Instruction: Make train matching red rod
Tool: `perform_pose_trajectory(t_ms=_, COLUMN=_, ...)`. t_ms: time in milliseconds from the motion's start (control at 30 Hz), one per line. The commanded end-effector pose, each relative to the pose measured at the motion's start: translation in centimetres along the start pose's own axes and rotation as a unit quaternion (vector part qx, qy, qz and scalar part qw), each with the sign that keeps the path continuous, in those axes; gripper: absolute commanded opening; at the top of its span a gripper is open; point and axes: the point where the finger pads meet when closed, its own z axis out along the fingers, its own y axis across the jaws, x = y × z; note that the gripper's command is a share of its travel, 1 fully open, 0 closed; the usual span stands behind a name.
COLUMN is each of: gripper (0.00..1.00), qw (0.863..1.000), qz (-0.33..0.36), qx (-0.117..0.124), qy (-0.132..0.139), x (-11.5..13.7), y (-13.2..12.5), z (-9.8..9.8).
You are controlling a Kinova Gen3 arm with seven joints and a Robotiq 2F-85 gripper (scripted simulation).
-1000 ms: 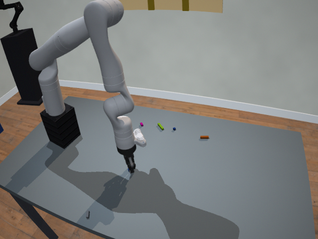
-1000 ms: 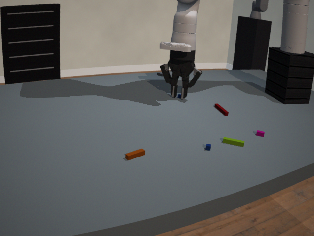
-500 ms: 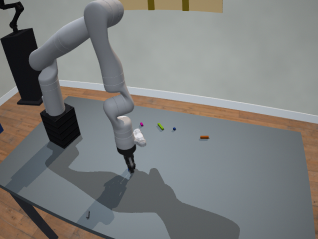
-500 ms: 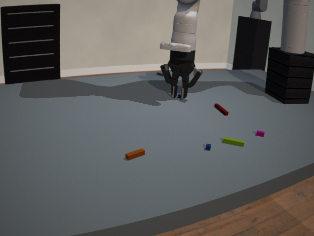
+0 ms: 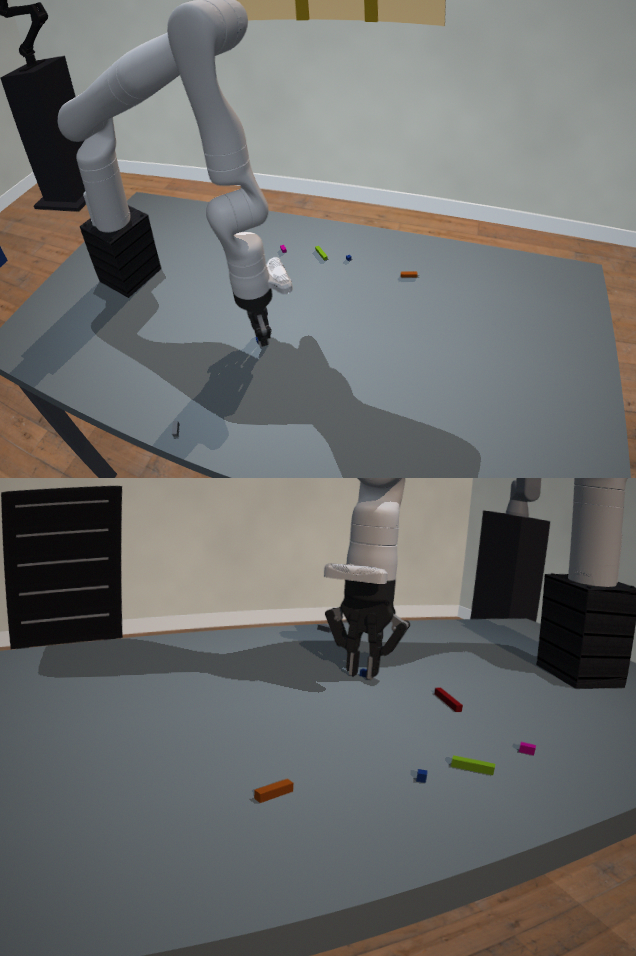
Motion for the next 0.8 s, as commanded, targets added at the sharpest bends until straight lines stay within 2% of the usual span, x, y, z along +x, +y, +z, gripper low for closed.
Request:
perform_pose_trajectory(t_ms=0, gripper=0.24, qw=1.000, qz=0.000, qx=-0.001, qy=0.001, x=0.05, y=0.05, z=-0.06)
perform_pose_trajectory(t_ms=67, gripper=0.24, qw=1.000, qz=0.000, qx=-0.001, qy=0.001, x=0.05, y=0.05, z=-0.06)
perform_pose_trajectory(t_ms=100, gripper=0.05, qw=1.000, qz=0.000, qx=-0.001, qy=0.001, x=0.05, y=0.05, z=-0.06)
perform_pose_trajectory(t_ms=767, gripper=0.05, qw=1.000, qz=0.000, qx=-0.001, qy=0.001, x=0.05, y=0.05, z=-0.06)
